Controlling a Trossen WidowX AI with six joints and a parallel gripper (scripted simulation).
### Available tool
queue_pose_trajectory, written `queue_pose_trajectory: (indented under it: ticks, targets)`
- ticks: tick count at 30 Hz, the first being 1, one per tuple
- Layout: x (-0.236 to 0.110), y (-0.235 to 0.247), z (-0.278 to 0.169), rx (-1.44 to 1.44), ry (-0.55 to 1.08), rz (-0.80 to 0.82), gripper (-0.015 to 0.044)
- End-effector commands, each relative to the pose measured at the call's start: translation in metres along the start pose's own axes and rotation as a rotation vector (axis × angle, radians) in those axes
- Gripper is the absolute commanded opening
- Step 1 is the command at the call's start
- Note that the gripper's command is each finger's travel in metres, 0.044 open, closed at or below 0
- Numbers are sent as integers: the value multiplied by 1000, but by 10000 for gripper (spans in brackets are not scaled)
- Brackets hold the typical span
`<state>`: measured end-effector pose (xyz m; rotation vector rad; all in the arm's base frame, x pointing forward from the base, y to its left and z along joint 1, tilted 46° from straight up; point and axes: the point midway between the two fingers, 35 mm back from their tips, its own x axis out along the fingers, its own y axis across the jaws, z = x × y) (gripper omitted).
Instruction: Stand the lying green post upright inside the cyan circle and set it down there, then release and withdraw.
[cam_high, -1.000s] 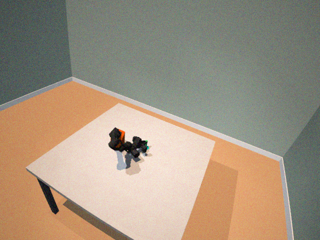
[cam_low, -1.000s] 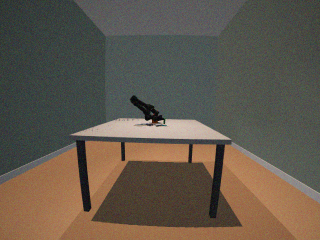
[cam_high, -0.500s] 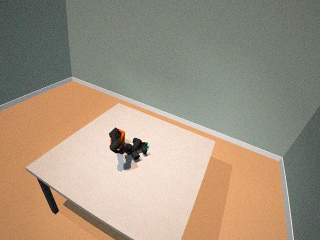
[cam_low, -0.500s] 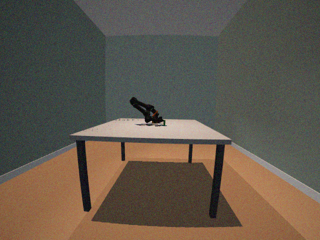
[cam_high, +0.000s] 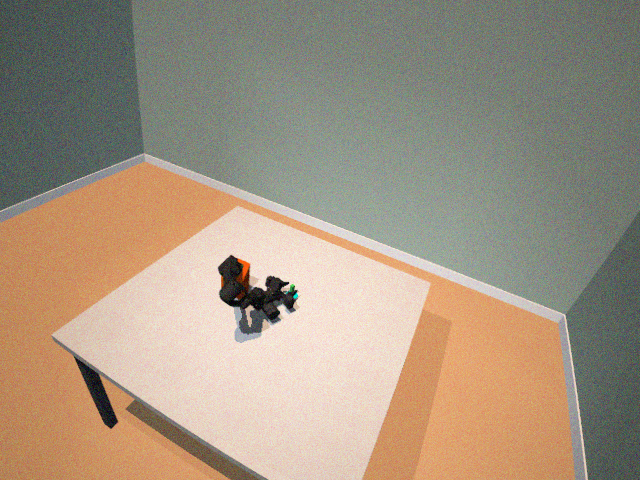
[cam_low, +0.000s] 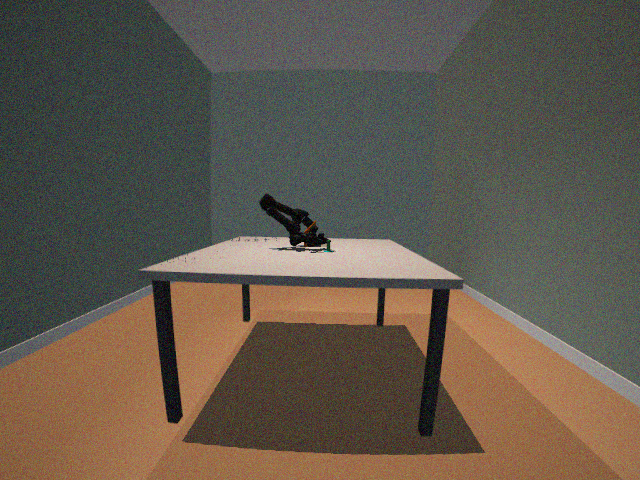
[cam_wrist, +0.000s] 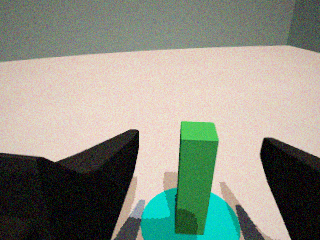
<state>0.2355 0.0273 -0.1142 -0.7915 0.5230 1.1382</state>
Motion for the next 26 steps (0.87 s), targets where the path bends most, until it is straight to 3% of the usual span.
queue_pose_trajectory:
  ticks: [1,22,26]
  targets:
    - [0,0,0,-5,-3,0,390]
    - [-10,1,88,-22,-12,-12,400]
    - [9,3,81,82,124,95,400]
